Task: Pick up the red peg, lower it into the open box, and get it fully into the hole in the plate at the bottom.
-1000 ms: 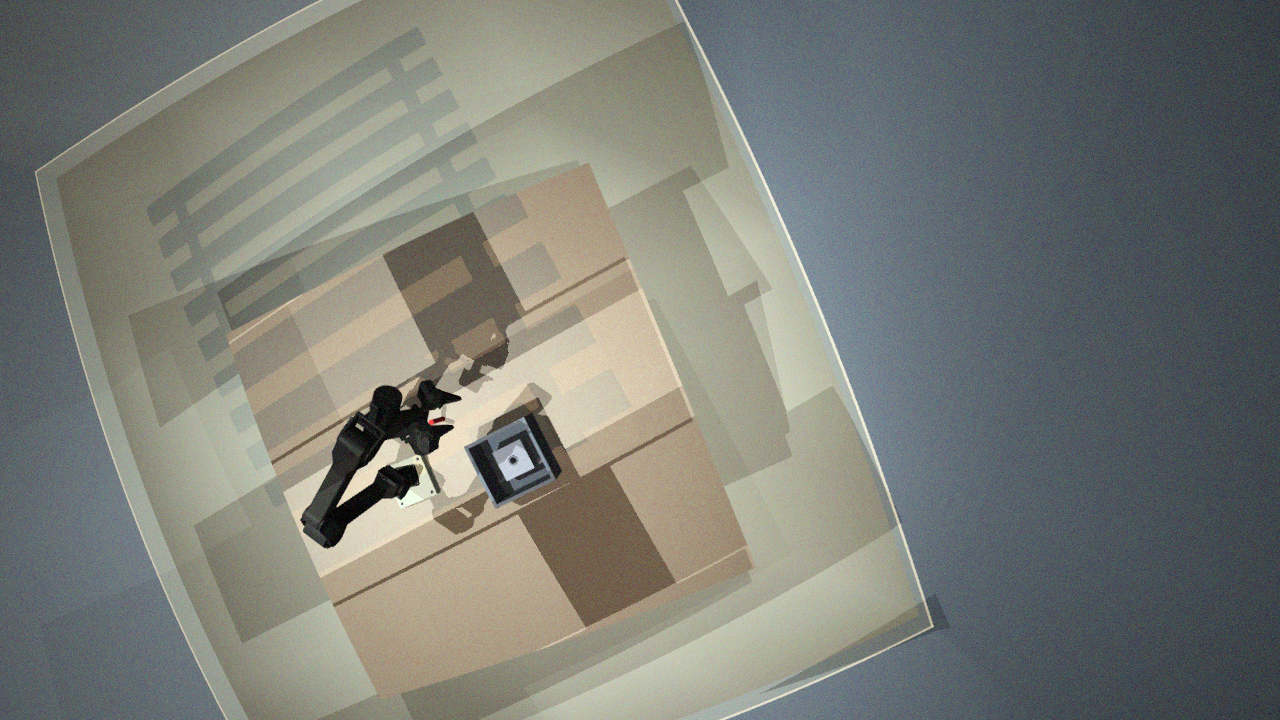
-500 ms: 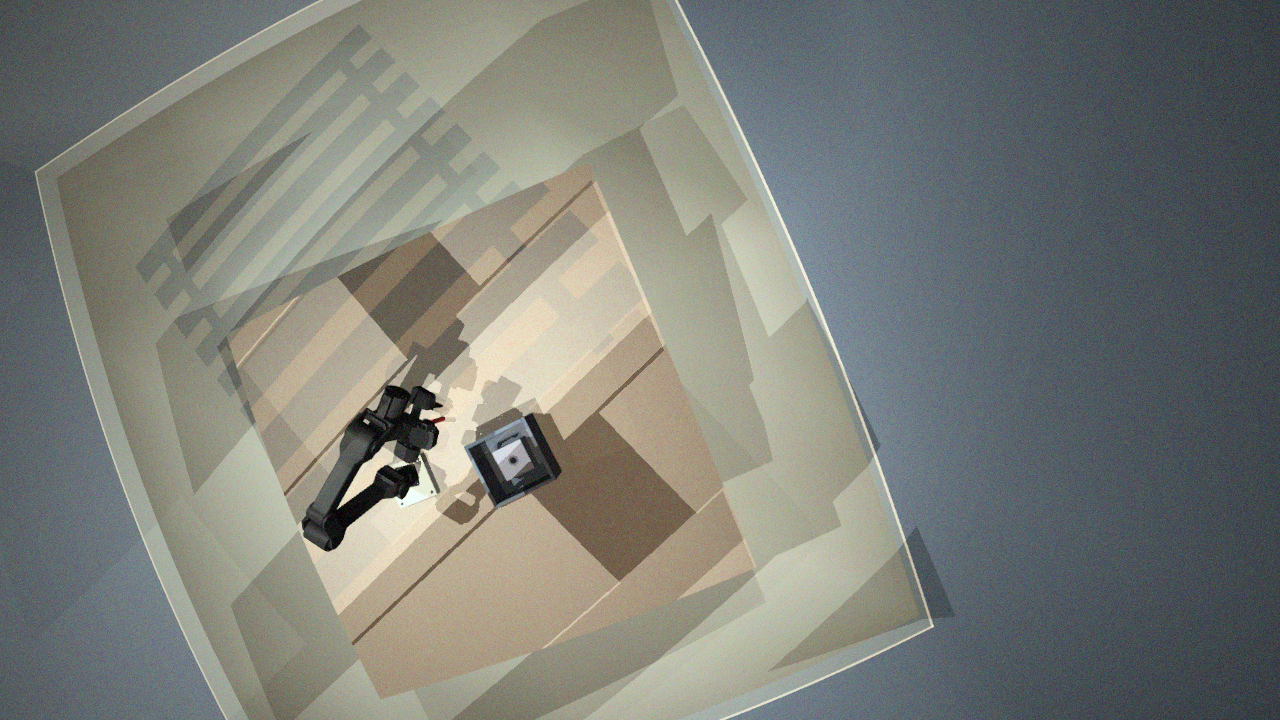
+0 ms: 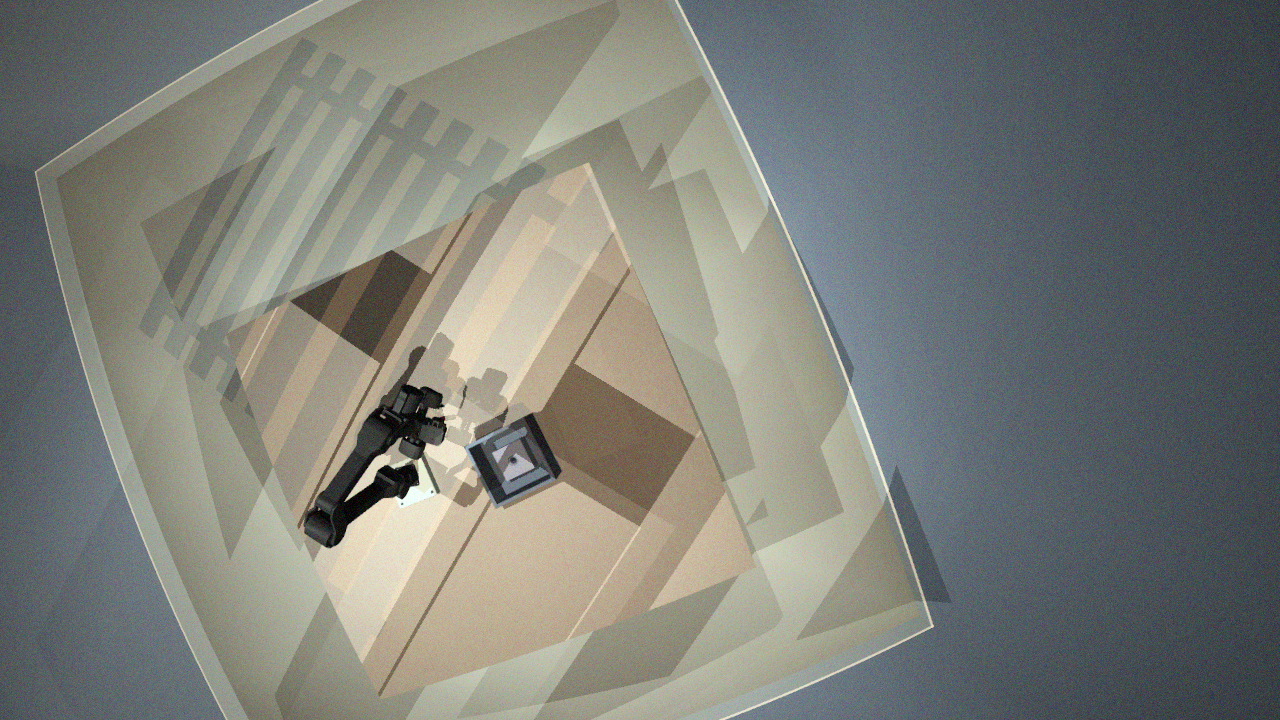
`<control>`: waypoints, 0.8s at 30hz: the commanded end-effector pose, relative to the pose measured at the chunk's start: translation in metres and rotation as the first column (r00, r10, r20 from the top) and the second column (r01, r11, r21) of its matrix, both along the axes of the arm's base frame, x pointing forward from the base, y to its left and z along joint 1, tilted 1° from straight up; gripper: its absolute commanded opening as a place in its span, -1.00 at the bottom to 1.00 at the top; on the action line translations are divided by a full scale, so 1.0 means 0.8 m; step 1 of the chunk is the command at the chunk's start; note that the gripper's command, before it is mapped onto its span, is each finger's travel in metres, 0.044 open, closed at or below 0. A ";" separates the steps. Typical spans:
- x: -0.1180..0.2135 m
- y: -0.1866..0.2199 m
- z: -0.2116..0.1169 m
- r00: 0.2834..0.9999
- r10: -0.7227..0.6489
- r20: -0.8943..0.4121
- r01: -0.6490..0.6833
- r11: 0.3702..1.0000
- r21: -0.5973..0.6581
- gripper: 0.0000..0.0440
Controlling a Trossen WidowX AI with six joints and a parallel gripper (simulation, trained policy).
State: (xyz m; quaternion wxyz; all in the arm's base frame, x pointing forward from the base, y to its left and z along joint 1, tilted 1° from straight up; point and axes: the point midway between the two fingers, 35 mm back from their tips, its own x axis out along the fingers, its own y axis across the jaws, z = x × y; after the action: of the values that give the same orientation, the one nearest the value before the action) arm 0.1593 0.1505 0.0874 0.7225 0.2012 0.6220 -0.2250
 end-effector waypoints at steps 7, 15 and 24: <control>-0.002 0.002 -0.052 1.000 -0.006 -0.021 0.006 1.000 0.009 0.98; -0.009 -0.004 -0.082 0.997 -0.012 -0.073 0.011 1.000 -0.011 0.21; -0.011 -0.008 -0.094 0.992 -0.036 -0.122 0.030 0.998 -0.055 -0.81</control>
State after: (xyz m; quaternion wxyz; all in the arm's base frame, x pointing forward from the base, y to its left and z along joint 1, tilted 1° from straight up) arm 0.1506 0.1443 0.0146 0.6890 0.1814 0.6527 -0.2577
